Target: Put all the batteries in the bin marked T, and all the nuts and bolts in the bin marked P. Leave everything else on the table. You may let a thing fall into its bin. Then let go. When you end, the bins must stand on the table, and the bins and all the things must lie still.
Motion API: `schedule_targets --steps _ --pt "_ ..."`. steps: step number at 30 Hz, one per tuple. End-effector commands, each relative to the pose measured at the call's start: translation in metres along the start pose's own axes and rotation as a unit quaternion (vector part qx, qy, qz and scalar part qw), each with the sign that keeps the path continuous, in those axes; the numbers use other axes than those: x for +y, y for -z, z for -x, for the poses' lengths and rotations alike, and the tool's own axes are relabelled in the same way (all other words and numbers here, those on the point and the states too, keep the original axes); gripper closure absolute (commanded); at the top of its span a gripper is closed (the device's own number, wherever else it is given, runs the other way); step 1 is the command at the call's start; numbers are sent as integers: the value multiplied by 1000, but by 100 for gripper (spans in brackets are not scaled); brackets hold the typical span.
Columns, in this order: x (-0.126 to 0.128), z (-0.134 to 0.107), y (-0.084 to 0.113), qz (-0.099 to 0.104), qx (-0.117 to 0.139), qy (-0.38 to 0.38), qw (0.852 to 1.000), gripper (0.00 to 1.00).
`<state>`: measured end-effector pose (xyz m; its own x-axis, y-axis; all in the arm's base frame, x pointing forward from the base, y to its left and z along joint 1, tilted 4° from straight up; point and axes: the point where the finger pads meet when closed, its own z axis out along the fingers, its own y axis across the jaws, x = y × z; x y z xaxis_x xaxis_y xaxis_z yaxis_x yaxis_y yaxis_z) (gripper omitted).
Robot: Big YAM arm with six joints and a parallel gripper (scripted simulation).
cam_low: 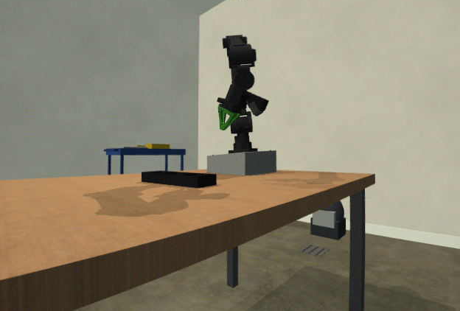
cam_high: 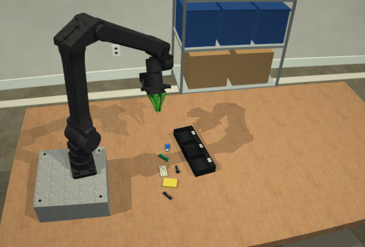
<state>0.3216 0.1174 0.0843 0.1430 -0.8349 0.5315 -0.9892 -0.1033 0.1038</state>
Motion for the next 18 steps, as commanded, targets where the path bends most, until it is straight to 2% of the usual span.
schedule_targets --steps 1,3,4,8,10,11,12,13,16,18 --pt "0 0 0 0 0 0 1000 92" --pt "0 0 0 0 0 0 1000 92" --pt "-13 -8 35 -28 -16 -14 999 92" --pt "-8 -21 63 -30 -17 -15 999 92" --pt "-9 -24 63 -28 -17 -18 999 92" --pt "-9 -36 56 -19 -24 -49 998 92" --pt "-11 -40 51 -23 -35 -72 997 92" --pt "2 -45 30 -4 -33 -87 996 92" --pt "2 -50 28 1 -50 -132 990 92" --pt "2 -61 21 8 -62 -169 984 92"
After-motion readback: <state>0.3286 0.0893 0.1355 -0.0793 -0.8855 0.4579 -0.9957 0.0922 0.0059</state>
